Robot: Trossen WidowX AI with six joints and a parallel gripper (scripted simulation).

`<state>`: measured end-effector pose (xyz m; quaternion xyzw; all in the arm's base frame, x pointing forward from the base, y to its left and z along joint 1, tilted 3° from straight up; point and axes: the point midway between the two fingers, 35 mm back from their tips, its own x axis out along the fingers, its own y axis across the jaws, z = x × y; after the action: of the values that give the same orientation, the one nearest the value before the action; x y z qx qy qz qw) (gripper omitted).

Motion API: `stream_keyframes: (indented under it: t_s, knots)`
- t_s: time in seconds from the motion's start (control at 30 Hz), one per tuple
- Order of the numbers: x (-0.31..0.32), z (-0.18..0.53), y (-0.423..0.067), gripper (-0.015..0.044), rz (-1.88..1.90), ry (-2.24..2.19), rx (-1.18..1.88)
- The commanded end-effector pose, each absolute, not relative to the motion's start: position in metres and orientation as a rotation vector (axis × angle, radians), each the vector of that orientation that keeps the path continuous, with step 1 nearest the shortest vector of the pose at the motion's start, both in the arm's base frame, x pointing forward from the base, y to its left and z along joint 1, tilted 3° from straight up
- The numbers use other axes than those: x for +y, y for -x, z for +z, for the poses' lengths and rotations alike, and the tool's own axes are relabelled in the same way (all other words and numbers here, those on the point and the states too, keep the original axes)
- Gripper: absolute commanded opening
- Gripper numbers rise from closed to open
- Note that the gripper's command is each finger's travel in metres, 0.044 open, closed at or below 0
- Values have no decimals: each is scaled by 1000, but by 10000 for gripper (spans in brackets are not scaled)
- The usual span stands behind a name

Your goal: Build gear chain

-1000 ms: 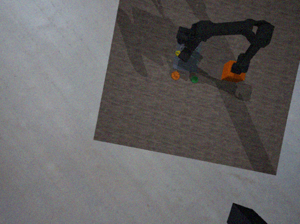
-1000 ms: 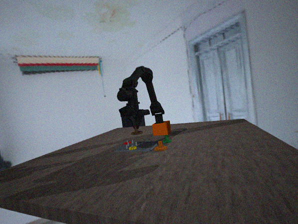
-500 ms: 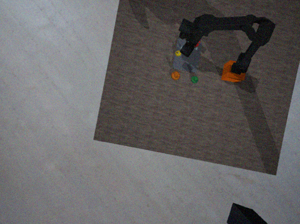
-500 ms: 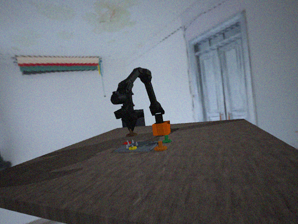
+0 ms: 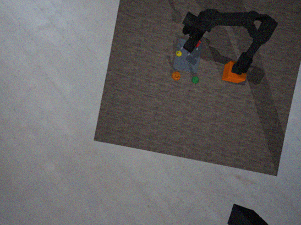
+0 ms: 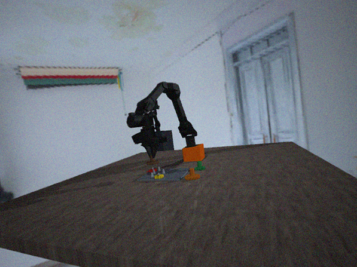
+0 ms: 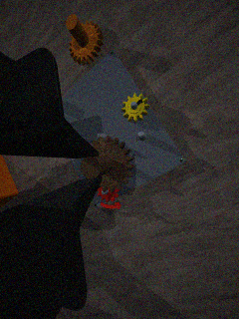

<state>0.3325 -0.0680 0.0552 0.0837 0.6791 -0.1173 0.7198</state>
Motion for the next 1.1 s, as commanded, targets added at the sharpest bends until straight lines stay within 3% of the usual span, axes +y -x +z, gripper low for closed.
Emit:
stream_keyframes:
  t_s: [0.0, 1.07]
  knots:
    - [-72, 53, -330, 0, -253, -179, 1507]
    - [-72, 41, -330, 0, -160, -82, 1517]
